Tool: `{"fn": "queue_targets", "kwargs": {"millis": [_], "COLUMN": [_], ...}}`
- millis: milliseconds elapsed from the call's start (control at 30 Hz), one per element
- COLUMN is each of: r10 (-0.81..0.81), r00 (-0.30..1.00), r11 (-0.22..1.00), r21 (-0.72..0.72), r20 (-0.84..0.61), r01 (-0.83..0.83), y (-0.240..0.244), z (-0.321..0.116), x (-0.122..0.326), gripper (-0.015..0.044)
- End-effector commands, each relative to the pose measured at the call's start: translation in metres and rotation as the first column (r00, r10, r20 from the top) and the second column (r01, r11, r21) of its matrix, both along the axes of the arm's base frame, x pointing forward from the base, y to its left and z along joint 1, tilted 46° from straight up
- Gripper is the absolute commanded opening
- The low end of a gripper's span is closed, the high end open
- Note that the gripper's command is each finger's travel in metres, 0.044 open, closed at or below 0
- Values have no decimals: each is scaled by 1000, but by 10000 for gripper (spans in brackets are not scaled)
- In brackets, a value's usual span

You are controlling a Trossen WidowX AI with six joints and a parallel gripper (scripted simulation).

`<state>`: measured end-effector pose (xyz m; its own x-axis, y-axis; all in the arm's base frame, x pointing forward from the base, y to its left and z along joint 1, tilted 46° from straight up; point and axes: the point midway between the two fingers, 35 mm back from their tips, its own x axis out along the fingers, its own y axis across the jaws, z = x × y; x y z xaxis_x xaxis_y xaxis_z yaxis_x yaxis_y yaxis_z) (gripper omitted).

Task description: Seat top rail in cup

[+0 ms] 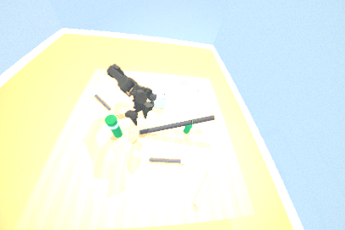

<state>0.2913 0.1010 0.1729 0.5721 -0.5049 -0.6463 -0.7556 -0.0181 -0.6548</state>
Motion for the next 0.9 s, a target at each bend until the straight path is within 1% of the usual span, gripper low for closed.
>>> {"fn": "queue_targets", "kwargs": {"millis": [0,200,433,500,867], "r10": [-382,-517,-676,-690,-690], "r00": [895,807,665,651,651], "r11": [896,813,676,662,662], "r21": [329,459,626,641,641], "r20": [230,285,317,317,317], "r01": [298,358,388,388,388], "y": [53,73,91,92,92], "z": [-6,-9,-11,-11,-11], "x": [-17,-26,-36,-37,-37], "gripper": [440,440,440,440,440]}}
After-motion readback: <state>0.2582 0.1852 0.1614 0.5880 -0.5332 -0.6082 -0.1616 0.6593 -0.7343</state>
